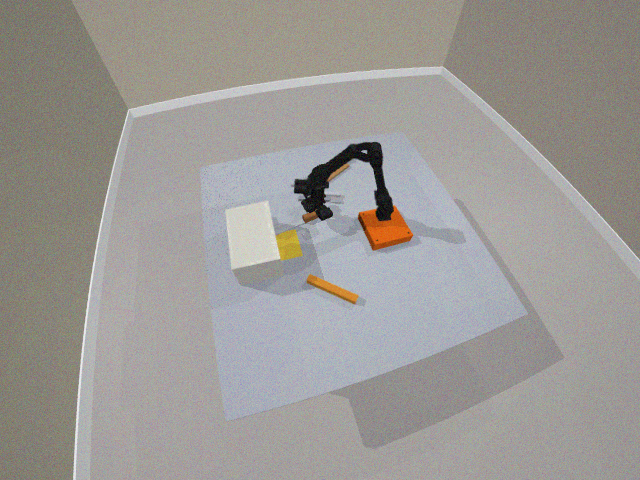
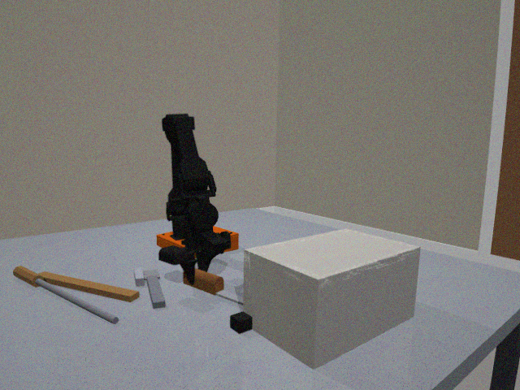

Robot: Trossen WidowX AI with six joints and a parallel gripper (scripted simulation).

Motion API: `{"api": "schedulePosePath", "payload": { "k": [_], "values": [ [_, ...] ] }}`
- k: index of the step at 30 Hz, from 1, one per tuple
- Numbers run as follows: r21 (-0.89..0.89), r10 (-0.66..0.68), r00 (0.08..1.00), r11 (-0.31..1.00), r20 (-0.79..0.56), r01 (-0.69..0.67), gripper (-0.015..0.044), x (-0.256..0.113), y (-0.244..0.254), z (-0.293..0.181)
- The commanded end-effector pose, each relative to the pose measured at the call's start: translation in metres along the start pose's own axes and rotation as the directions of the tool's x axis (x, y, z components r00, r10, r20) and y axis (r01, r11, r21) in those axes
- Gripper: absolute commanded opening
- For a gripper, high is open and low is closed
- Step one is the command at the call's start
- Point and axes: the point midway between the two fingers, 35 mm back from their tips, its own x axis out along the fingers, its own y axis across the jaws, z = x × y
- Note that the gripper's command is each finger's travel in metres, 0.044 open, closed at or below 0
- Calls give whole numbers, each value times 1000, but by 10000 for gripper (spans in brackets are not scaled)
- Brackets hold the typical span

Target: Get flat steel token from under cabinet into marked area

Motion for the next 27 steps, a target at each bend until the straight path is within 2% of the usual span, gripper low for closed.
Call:
{"api": "schedulePosePath", "payload": {
  "k": [1, 27],
  "values": [
    [-1, 0, 1000, 1000, -3, 0, 0, 1, 0, -8],
    [-1, 0, 1000, 1000, -6, 0, 0, 1, -2, -44]
  ]
}}
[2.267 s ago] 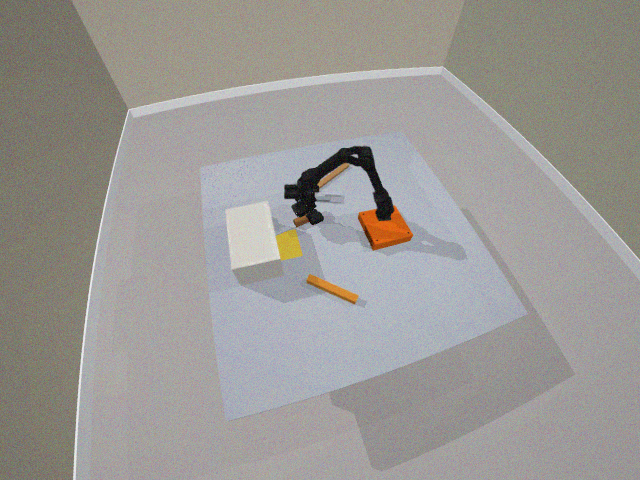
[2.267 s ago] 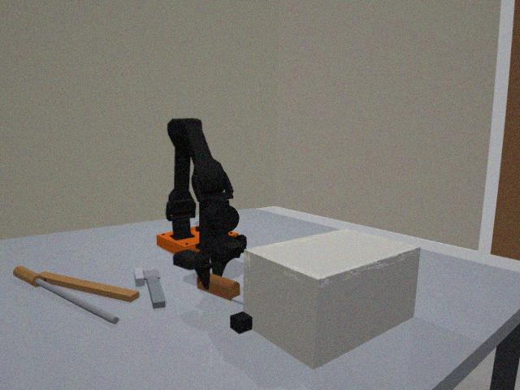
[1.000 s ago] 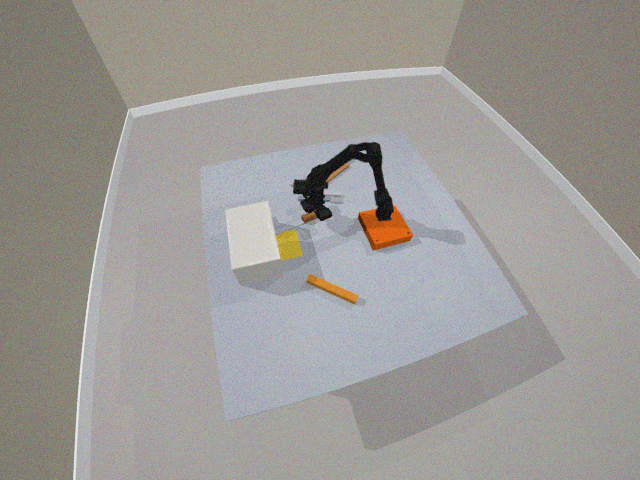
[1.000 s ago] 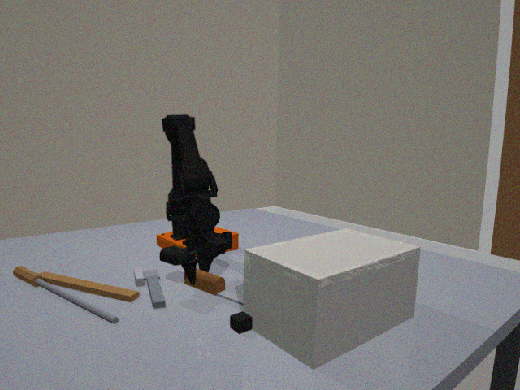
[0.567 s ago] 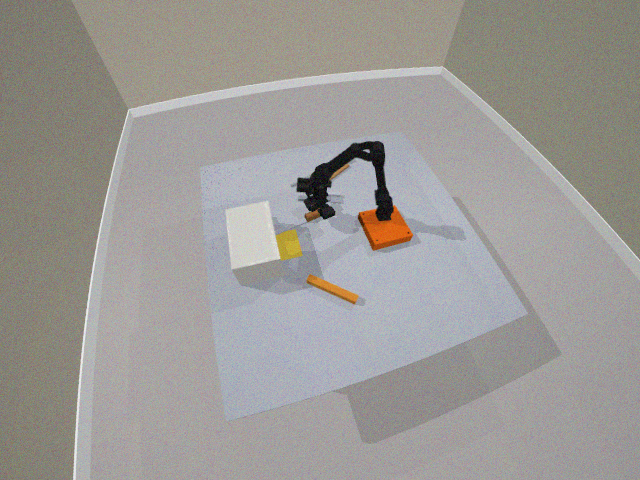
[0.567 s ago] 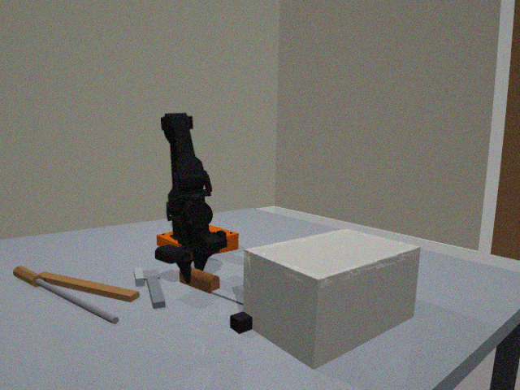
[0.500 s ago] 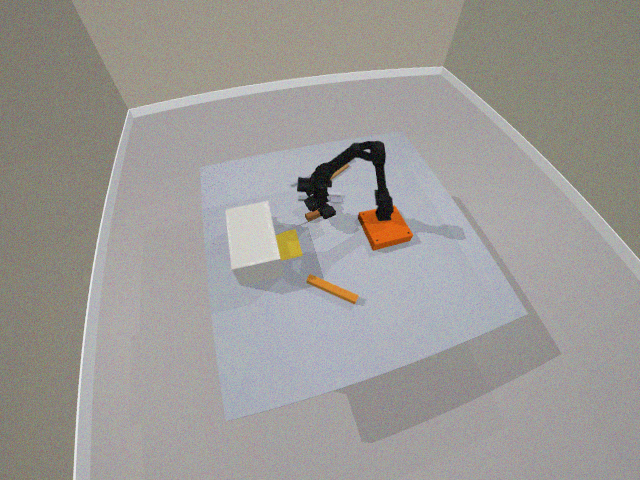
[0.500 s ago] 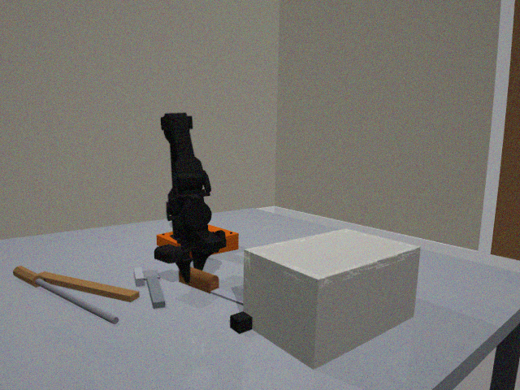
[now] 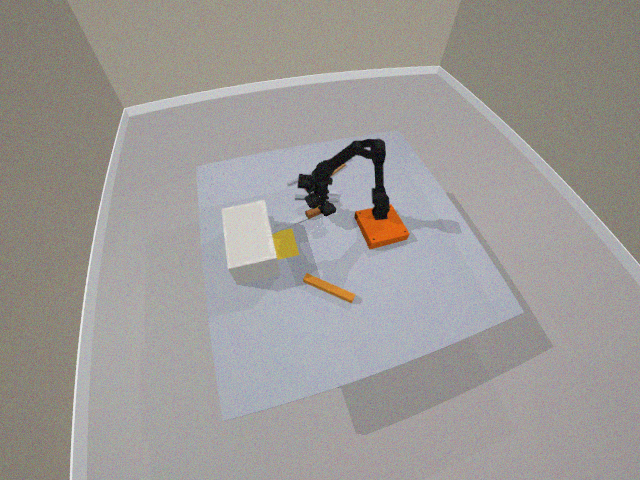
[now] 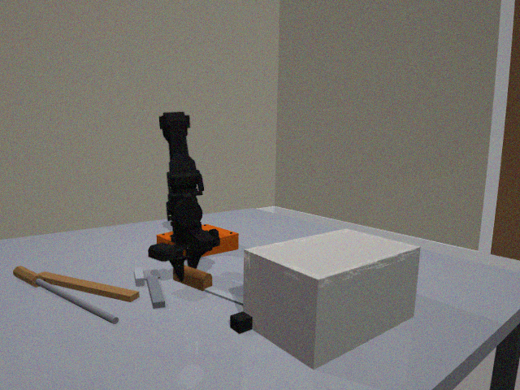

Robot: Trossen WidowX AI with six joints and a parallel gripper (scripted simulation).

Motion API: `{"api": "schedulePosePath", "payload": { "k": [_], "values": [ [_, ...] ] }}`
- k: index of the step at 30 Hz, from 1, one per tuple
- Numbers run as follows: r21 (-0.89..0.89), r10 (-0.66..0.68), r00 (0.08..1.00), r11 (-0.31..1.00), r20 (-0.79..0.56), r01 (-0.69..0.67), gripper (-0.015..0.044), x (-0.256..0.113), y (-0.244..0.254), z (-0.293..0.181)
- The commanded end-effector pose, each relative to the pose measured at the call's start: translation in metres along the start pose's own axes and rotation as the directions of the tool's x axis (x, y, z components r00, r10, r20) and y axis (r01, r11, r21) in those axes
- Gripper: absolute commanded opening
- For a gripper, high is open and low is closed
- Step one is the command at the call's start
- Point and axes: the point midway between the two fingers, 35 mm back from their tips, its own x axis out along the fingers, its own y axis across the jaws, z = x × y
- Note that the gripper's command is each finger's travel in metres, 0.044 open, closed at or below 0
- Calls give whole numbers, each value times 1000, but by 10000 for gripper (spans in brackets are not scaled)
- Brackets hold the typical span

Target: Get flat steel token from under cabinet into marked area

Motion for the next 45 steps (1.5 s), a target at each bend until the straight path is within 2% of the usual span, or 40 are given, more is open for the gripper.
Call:
{"api": "schedulePosePath", "payload": {
  "k": [1, 18, 45],
  "values": [
    [-1, 0, 1000, 1000, -4, 0, 0, 1, 0, -9],
    [-1, 0, 1000, 1000, -6, 0, 0, 1, -2, -34],
    [81, 2, 1000, 997, -4, -1, 0, -2, 21, -29]
  ]
}}
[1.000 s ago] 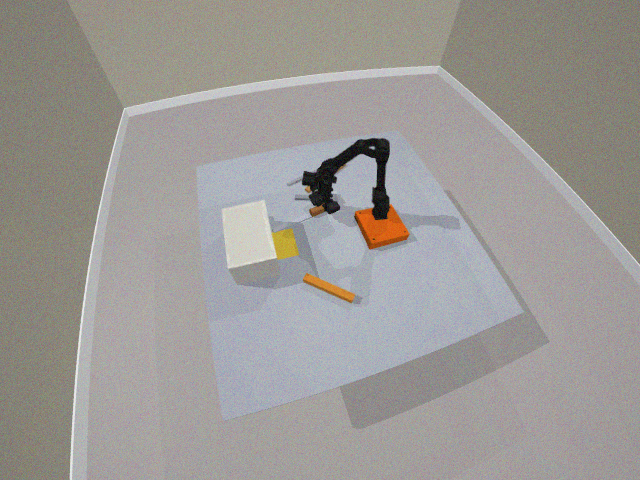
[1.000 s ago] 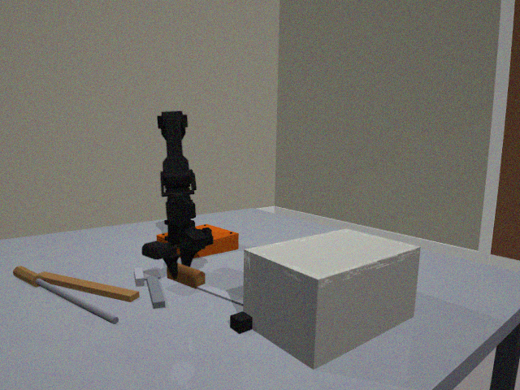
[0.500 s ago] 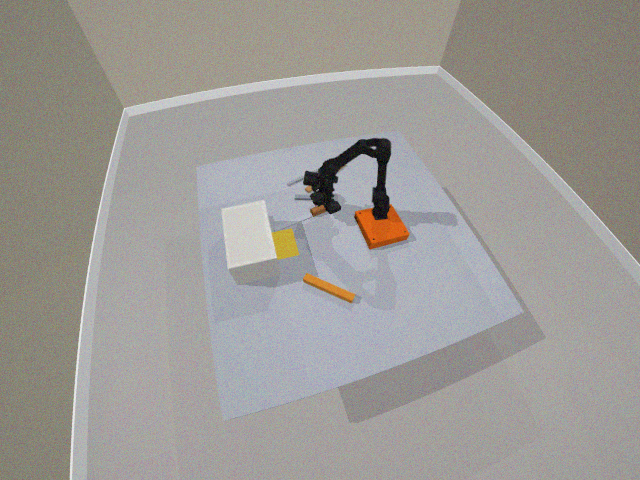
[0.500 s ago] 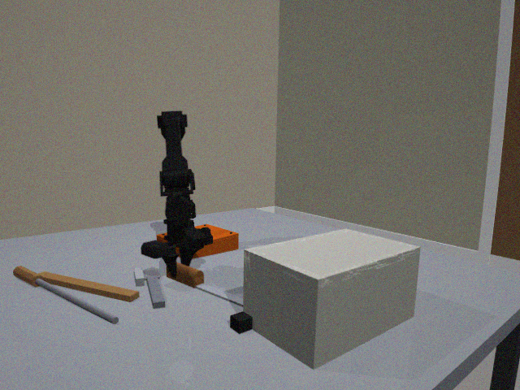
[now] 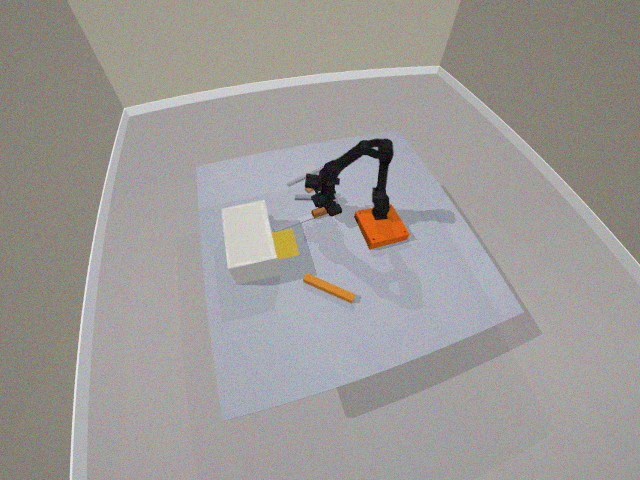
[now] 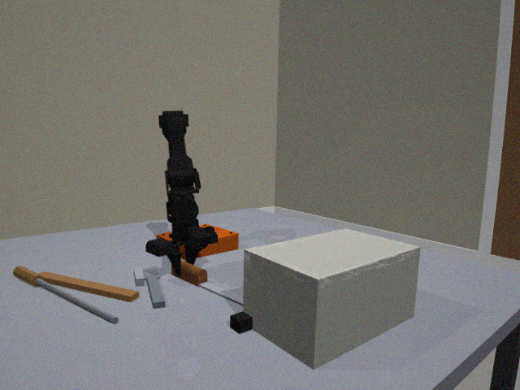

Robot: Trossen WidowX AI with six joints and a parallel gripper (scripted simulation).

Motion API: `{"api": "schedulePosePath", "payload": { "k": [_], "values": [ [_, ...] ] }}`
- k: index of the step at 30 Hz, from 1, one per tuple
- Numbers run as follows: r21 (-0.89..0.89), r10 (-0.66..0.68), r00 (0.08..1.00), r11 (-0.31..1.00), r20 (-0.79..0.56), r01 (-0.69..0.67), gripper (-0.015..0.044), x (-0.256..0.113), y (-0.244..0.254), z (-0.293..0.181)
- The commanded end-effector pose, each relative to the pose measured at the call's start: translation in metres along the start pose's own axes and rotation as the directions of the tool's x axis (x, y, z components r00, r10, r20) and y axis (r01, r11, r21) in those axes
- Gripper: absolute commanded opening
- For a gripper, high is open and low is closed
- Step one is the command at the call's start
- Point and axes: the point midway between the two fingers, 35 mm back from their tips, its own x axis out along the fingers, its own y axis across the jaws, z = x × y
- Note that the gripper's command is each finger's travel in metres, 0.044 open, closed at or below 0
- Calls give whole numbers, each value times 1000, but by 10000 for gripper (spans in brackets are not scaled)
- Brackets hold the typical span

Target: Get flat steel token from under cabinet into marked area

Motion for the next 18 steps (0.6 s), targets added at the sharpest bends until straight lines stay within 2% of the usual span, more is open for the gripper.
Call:
{"api": "schedulePosePath", "payload": {
  "k": [1, 13, 18],
  "values": [
    [6, 0, 1000, 1000, 1, 0, 0, -1, 7, -1],
    [23, 1, 1000, 1000, 0, -1, 0, -1, 20, -3],
    [20, 2, 1000, 1000, -3, -2, 131, -1, 17, -3]
  ]
}}
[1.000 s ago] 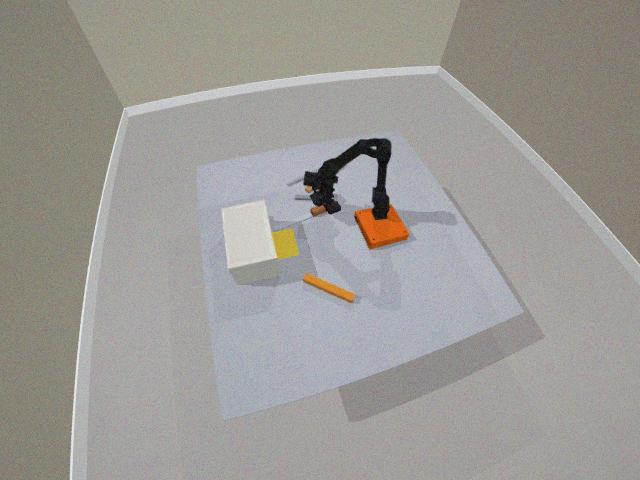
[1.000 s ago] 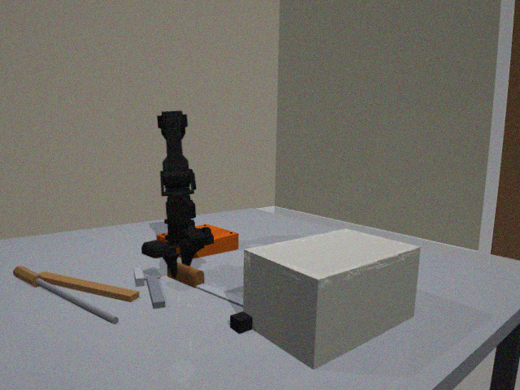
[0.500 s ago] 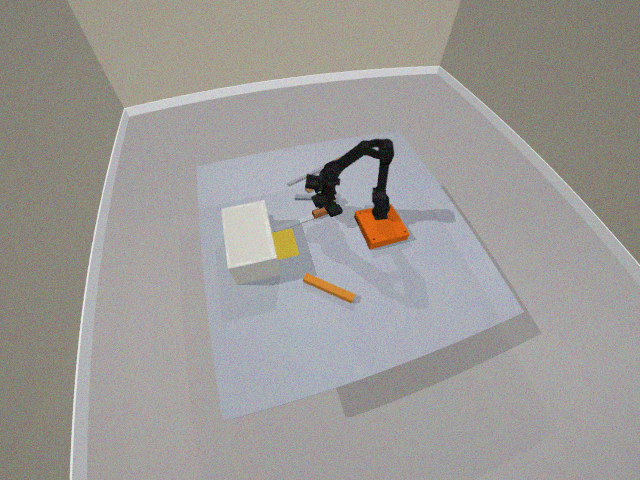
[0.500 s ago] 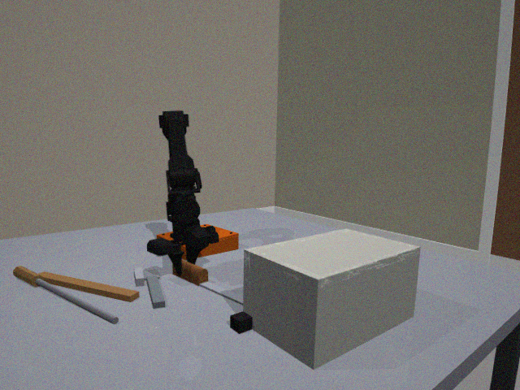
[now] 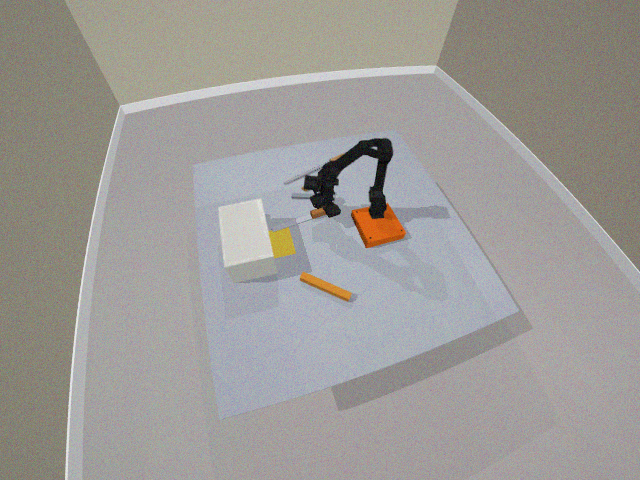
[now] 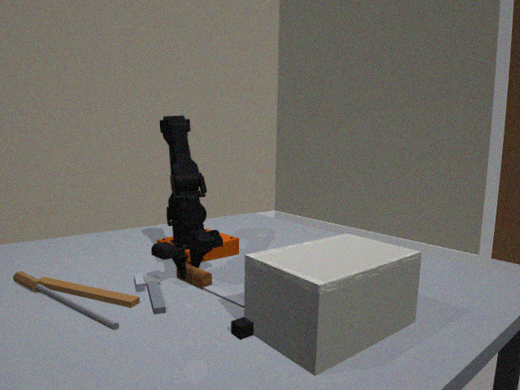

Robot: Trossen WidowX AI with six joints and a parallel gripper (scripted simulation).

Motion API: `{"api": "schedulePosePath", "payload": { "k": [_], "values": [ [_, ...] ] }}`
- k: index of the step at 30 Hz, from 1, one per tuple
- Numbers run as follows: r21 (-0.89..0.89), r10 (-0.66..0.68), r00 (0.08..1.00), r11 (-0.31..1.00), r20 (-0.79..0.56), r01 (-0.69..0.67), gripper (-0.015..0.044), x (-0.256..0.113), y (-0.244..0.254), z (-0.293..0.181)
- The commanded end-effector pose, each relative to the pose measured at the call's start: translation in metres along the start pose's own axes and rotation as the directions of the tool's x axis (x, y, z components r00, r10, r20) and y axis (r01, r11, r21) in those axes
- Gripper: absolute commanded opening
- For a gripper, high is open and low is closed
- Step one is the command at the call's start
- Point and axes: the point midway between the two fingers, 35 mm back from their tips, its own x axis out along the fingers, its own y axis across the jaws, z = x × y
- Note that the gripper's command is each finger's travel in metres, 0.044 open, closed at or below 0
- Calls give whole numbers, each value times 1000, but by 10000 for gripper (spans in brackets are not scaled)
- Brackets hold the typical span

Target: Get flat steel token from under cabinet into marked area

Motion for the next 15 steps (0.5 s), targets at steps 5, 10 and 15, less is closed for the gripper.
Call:
{"api": "schedulePosePath", "payload": {
  "k": [5, 10, 15],
  "values": [
    [0, 0, 1000, 1000, 0, 0, 200, 0, 0, 0],
    [0, -1, 1000, 1000, 1, 1, 253, 0, 0, 0],
    [0, -1, 1000, 1000, 3, 1, 270, 1, 0, 0]
  ]
}}
